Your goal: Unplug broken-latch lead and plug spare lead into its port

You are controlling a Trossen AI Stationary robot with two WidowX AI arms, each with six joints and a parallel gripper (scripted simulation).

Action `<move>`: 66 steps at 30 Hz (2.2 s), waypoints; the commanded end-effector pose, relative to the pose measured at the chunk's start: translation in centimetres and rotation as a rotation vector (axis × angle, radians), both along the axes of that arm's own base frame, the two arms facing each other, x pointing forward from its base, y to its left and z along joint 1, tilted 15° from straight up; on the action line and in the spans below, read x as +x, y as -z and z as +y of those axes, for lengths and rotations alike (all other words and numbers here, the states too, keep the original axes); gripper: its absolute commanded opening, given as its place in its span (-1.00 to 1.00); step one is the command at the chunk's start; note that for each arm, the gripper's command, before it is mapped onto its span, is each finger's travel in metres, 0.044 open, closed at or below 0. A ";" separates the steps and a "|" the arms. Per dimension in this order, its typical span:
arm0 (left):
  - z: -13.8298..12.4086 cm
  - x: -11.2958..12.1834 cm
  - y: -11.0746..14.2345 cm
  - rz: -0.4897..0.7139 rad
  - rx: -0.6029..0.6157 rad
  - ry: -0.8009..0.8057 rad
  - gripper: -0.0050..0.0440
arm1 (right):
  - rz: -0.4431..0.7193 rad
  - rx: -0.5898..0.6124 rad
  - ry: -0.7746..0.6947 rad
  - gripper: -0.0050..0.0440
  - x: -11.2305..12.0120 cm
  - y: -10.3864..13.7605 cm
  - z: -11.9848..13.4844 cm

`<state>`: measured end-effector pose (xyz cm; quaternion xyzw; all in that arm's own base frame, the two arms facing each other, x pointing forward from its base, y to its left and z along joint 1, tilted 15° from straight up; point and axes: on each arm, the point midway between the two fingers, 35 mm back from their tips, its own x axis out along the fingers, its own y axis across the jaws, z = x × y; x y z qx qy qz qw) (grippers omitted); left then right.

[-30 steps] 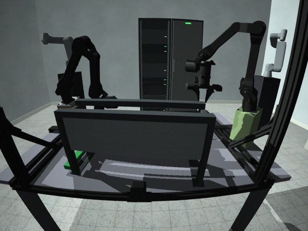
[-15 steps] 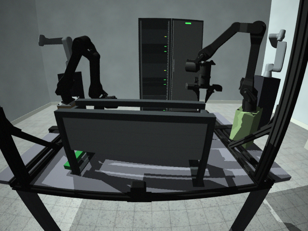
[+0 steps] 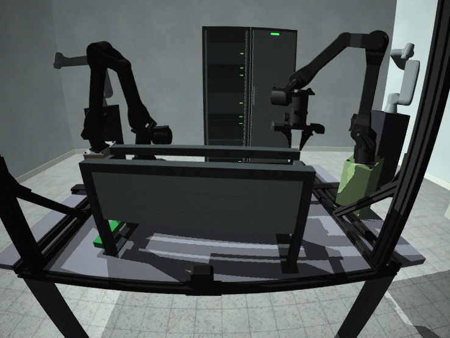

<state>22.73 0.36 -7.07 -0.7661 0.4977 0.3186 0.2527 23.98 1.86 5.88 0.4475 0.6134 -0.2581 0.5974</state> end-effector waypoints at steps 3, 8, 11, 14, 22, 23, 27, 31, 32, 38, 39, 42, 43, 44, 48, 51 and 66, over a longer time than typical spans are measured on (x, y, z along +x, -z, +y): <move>0.1 0.0 -0.4 -0.008 0.002 0.000 -0.08 | 0.000 0.000 0.000 -0.08 0.0 0.0 0.0; 0.6 -0.2 -2.3 0.000 0.000 -0.001 -0.08 | 0.000 0.000 0.000 -0.08 0.0 0.0 0.0; 0.6 -0.2 -2.3 0.000 0.000 -0.001 -0.08 | 0.000 0.000 0.000 -0.08 0.0 0.0 0.0; 0.6 -0.2 -2.3 0.000 0.000 -0.001 -0.08 | 0.000 0.000 0.000 -0.08 0.0 0.0 0.0; 5.3 2.8 -0.3 0.018 0.004 0.023 -0.08 | 0.000 0.000 0.000 -0.08 0.0 0.0 0.0; 5.3 2.8 -0.3 0.018 0.004 0.023 -0.08 | 0.000 0.000 0.000 -0.08 0.0 0.0 0.0; 5.3 2.8 -0.3 0.018 0.004 0.023 -0.08 | 0.000 0.000 0.000 -0.08 0.0 0.0 0.0; 5.3 2.8 -0.3 0.018 0.004 0.023 -0.08 | 0.000 0.000 0.000 -0.08 0.0 0.0 0.0; 5.3 2.8 -0.3 0.018 0.004 0.023 -0.08 | 0.000 0.000 0.000 -0.08 0.0 0.0 0.0; 5.3 2.8 -0.3 0.018 0.004 0.023 -0.08 | 0.000 0.000 0.000 -0.08 0.0 0.0 0.0; 10.1 5.8 1.3 0.025 0.013 0.048 -0.08 | 0.000 0.000 0.000 -0.08 0.0 0.0 0.0; 10.1 5.8 1.3 0.025 0.013 0.048 -0.08 | 0.000 0.000 0.000 -0.08 0.0 0.0 0.0; 10.1 5.8 1.3 0.025 0.013 0.048 -0.08 | 0.000 0.000 0.000 -0.08 0.0 0.0 0.0; 10.1 5.8 1.3 0.025 0.013 0.048 -0.08 | 0.000 0.000 0.000 -0.08 0.0 0.0 0.0; 10.1 5.8 1.3 0.025 0.013 0.048 -0.08 | 0.000 0.000 0.000 -0.08 0.0 0.0 0.0; 10.1 5.8 1.3 0.025 0.013 0.048 -0.08 | 0.000 0.000 0.000 -0.08 0.0 0.0 0.0; 14.9 8.8 3.1 0.037 0.021 0.072 -0.08 | 0.000 0.000 0.000 -0.08 0.0 0.0 0.0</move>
